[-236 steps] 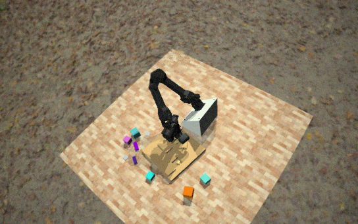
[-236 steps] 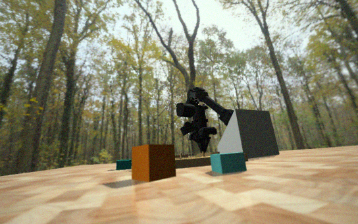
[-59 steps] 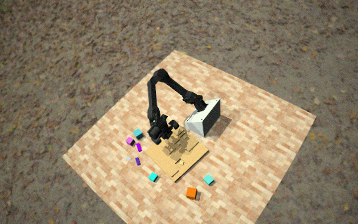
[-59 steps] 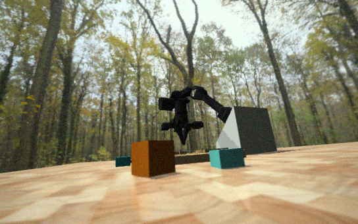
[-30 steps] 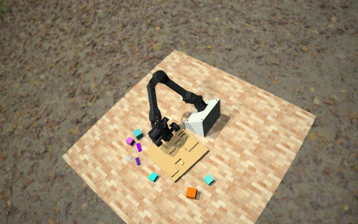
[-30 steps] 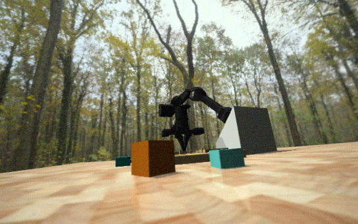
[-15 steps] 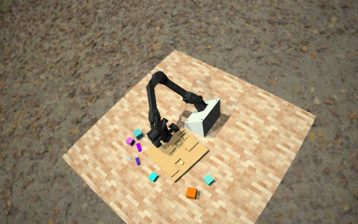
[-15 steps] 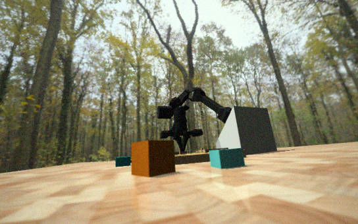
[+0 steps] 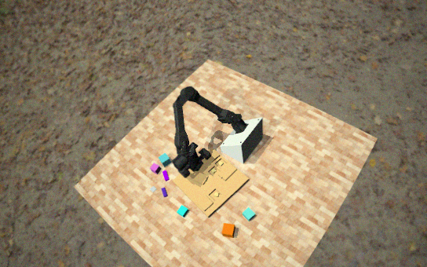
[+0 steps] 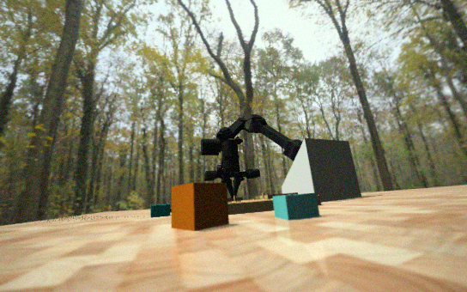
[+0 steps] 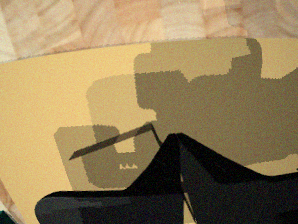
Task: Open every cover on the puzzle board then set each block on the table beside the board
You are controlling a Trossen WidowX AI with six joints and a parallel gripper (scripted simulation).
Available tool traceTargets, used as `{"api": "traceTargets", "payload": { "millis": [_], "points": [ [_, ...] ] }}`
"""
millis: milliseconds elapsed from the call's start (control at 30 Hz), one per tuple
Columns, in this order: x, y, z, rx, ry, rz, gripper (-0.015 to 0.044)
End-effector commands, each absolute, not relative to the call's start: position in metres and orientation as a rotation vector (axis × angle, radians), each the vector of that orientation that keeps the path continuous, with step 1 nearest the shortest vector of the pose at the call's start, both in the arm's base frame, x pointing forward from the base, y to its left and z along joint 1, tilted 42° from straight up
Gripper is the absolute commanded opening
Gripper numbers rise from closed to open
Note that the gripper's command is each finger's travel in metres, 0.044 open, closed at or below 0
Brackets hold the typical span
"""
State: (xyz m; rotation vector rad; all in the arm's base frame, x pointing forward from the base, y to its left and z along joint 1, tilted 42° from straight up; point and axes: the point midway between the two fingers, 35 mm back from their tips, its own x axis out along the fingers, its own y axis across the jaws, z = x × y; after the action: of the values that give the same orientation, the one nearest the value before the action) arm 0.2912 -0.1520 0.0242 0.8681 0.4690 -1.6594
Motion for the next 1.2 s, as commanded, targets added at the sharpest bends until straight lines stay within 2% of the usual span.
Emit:
{"api": "traceTargets", "payload": {
  "millis": [0, 1167],
  "points": [
    [0.298, -0.154, 0.026, 0.865, 0.468, -1.656, 0.0000],
    [0.336, -0.160, 0.028, 0.866, 0.466, -1.655, 0.0000]
  ]
}}
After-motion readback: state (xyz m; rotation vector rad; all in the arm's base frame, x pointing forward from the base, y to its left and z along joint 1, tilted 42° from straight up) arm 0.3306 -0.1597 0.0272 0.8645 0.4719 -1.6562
